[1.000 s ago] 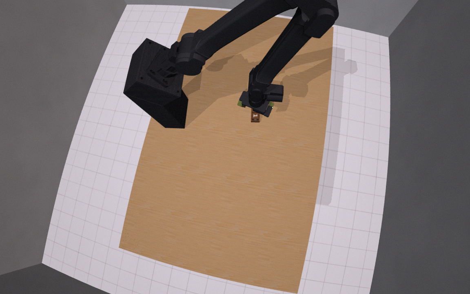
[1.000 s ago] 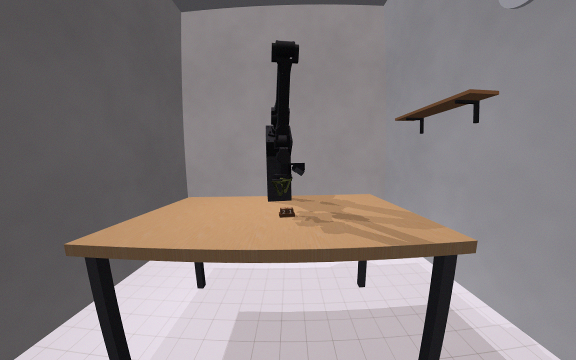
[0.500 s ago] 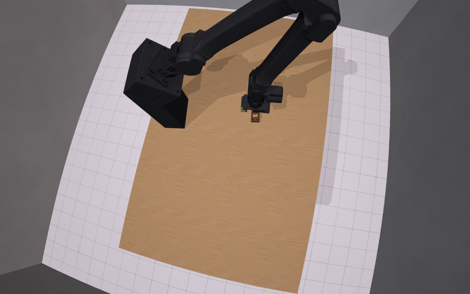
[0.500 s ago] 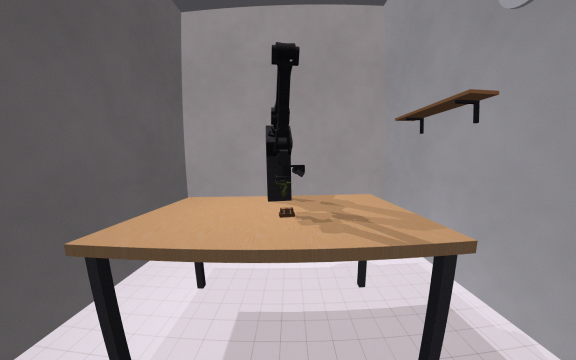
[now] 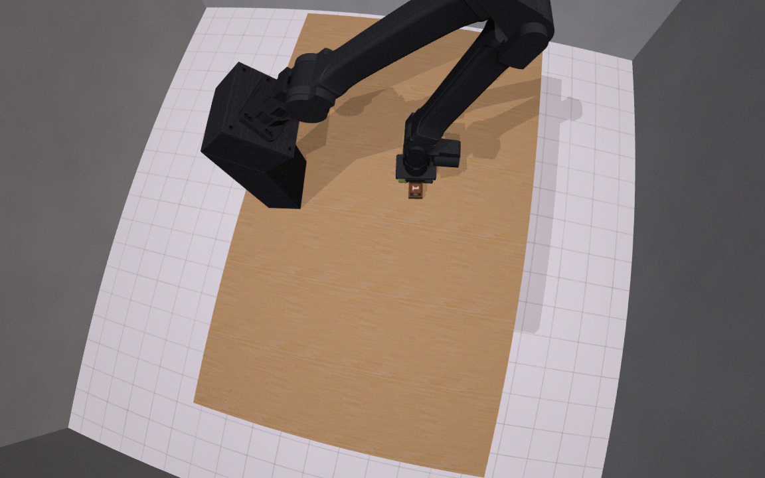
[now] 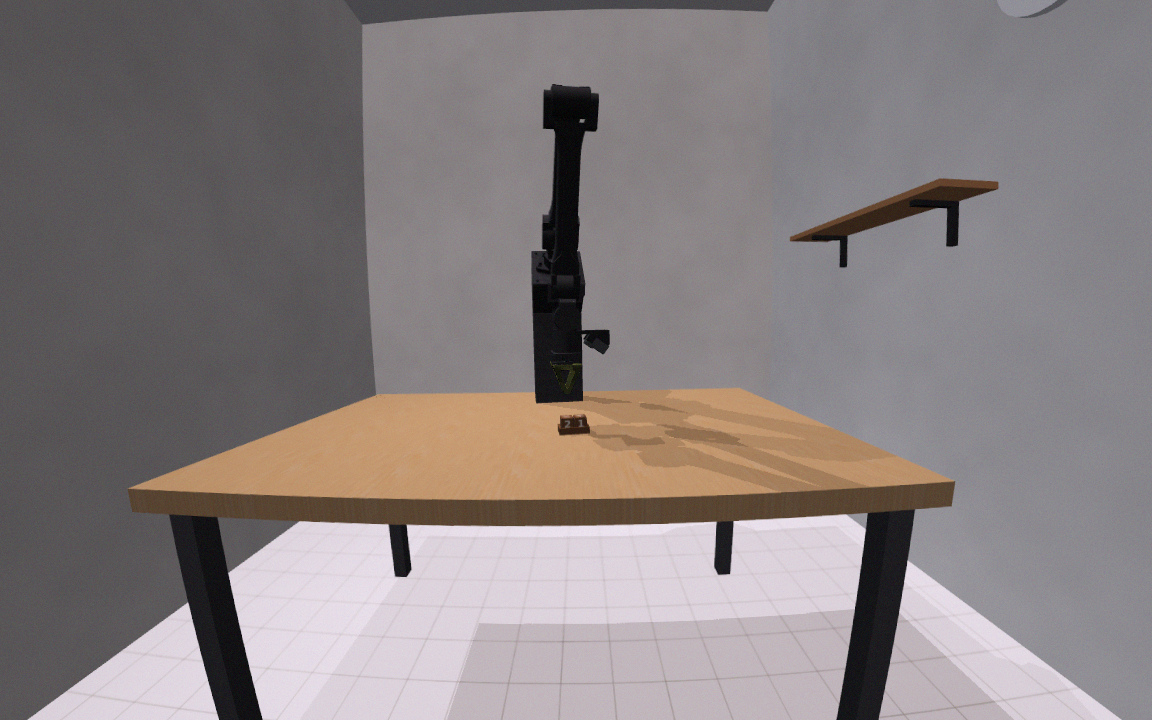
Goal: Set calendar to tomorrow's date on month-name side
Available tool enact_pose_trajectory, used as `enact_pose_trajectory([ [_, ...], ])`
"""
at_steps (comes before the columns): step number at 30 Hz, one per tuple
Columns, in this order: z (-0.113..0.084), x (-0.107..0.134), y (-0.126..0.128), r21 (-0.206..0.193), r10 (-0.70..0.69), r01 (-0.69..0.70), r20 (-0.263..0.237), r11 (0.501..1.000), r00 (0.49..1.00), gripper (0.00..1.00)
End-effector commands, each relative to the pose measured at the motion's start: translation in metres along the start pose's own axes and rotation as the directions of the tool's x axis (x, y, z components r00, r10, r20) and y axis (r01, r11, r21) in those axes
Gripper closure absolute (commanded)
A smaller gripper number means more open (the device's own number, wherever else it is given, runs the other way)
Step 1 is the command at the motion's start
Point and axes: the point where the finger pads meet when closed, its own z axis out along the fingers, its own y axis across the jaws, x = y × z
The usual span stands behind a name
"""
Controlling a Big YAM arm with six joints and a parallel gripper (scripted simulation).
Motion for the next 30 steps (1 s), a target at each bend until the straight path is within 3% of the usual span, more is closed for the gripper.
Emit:
enact_pose_trajectory([
  [1, -0.0056, -0.0038, -0.0049, 0.019, -0.017, 0.017, 0.005, 1.0, 1.0, 0.55],
  [22, -0.0053, -0.0038, -0.0048, 0.018, -0.017, 0.017, 0.005, 1.0, 1.0, 0.55],
  [30, 0.0041, -0.0038, -0.0015, 0.007, -0.018, 0.018, 0.006, 1.0, 1.0, 0.55],
])
